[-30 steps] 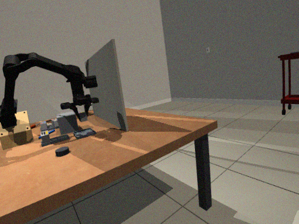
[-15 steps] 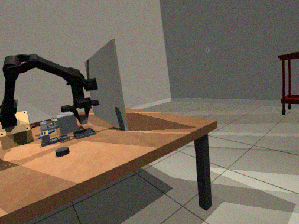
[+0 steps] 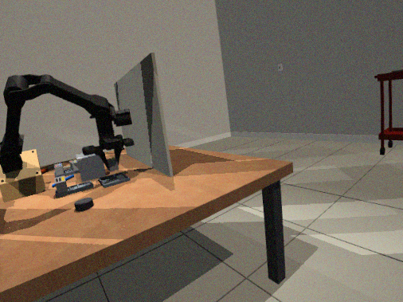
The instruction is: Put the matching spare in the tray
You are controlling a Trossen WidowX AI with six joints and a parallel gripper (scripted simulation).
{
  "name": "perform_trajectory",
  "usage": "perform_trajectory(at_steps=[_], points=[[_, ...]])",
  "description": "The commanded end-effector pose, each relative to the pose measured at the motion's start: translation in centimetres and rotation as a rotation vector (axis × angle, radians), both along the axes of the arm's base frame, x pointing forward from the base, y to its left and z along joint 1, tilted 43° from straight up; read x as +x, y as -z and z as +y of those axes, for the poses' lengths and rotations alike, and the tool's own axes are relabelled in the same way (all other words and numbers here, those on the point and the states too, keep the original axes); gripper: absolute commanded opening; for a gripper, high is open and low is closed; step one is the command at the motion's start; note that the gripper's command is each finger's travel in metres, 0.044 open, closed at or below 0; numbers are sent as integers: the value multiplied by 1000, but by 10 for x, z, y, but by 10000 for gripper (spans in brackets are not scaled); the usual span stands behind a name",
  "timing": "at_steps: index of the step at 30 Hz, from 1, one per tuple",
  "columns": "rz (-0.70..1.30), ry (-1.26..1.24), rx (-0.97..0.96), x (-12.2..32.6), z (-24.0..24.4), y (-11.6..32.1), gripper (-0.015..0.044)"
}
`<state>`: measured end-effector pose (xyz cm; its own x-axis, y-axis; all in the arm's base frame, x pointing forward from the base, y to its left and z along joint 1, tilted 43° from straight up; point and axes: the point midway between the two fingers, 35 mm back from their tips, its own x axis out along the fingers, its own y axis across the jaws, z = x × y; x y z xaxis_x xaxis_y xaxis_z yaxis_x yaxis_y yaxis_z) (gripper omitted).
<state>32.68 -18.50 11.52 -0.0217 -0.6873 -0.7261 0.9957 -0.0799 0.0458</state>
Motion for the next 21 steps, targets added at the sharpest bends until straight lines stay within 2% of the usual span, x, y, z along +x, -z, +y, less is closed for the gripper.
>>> perform_trajectory(at_steps=[1, 21], points=[[2, -2, 2, -1, -3, 3, 0], [3, -2, -3, -5, -16, 16, 0]])
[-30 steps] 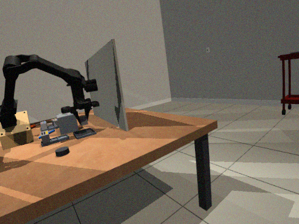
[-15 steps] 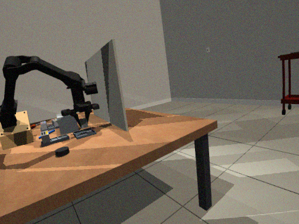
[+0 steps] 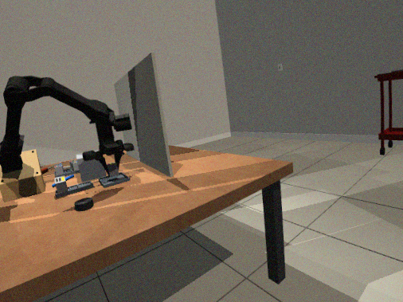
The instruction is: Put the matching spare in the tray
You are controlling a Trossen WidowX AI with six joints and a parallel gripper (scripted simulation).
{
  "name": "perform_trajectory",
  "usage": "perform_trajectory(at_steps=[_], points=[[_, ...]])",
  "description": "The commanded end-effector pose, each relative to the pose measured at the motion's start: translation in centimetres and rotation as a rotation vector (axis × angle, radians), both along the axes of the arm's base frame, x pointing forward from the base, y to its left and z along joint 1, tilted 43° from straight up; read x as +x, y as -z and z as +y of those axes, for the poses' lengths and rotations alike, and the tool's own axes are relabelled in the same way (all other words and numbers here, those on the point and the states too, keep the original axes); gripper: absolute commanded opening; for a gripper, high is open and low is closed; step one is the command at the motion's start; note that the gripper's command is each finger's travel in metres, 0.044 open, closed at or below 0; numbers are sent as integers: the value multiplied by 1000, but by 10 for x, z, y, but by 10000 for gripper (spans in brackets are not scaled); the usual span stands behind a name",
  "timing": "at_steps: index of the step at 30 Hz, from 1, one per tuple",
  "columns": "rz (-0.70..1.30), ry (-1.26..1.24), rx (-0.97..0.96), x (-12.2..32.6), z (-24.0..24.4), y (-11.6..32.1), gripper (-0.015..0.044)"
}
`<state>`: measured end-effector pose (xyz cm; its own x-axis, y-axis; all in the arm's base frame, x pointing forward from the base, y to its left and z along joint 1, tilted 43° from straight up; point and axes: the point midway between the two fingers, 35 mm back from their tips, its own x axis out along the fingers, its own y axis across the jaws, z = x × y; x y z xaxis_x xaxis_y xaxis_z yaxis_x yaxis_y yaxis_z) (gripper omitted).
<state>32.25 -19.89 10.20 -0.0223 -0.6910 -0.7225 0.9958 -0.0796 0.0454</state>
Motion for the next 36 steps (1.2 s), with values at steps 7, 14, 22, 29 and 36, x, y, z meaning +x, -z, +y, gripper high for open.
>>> perform_trajectory(at_steps=[7, 14, 22, 29, 36], points=[[2, -2, 0, -3, -6, 7, 0], [1, 0, -3, -2, -6, 6, 131], [1, 0, -3, -2, -6, 6, 341], [0, 0, 3, 2, 12, -12, 440], [3, -2, 5, 0, 68, -70, 440]])
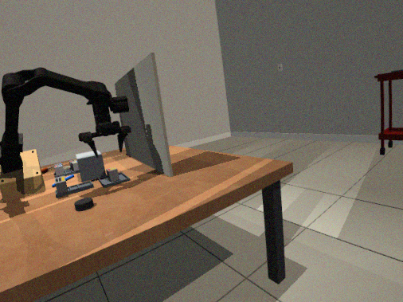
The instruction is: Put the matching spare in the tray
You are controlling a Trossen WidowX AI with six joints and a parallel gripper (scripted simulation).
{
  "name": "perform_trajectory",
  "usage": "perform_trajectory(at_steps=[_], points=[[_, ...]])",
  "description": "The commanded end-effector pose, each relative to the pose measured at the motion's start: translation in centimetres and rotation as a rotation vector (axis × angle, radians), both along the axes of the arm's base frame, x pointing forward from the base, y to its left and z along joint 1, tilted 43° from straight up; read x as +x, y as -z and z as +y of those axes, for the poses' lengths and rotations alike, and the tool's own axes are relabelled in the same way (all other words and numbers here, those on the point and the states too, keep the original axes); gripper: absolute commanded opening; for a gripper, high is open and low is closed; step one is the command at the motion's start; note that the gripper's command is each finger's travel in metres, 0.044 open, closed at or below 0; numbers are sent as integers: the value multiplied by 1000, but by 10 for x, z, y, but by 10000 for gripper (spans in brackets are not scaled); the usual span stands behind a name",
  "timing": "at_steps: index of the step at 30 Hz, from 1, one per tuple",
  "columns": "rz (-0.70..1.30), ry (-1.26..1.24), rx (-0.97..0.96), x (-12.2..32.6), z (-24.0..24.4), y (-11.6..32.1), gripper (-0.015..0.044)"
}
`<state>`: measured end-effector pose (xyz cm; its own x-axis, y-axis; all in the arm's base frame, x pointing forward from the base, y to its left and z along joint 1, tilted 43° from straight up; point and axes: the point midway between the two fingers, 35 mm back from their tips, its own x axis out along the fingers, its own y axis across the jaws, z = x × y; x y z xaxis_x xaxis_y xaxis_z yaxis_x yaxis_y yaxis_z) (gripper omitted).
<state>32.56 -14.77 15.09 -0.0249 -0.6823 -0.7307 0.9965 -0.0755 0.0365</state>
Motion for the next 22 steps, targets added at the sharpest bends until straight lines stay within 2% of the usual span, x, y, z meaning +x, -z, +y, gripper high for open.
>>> perform_trajectory(at_steps=[1, 22], points=[[-5, 3, -7, -4, 17, -21, 440], [-17, -9, -5, -1, 15, -19, 440]])
